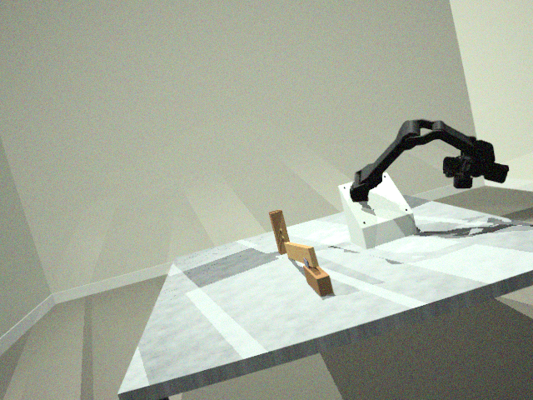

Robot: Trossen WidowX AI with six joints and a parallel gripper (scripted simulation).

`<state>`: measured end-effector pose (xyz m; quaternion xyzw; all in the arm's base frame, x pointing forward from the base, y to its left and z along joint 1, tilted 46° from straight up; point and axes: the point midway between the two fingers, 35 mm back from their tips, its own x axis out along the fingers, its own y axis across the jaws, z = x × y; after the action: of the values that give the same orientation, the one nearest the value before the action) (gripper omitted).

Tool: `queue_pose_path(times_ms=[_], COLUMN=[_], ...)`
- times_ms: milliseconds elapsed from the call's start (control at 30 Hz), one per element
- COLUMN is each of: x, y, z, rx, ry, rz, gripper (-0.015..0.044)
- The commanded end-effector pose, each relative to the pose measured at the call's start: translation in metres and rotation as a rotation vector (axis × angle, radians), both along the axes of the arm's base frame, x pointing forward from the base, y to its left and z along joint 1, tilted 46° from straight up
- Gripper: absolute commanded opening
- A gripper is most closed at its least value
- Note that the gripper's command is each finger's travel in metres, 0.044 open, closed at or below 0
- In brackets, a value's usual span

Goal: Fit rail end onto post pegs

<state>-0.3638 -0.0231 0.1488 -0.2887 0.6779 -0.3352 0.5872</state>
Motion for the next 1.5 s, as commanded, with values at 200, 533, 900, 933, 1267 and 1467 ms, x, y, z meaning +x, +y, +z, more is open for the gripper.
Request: queue_pose_path(times_ms=[200, 533, 900, 933, 1267, 1467], x=[0.001, 0.017, 0.078, 0.086, 0.173, 0.248], y=[0.036, 0.139, 0.259, 0.269, 0.346, 0.382], z=[-0.001, 0.005, 0.019, 0.021, 0.035, 0.045], rx=[0.063, 0.324, 0.78, 0.829, 1.252, 1.523], ry=[0.153, 0.504, 0.775, 0.789, 0.807, 0.704], rz=[0.017, 0.022, 0.08, 0.091, 0.241, 0.408], gripper=[0.044, 0.044, 0.044, 0.044, 0.044, 0.044])
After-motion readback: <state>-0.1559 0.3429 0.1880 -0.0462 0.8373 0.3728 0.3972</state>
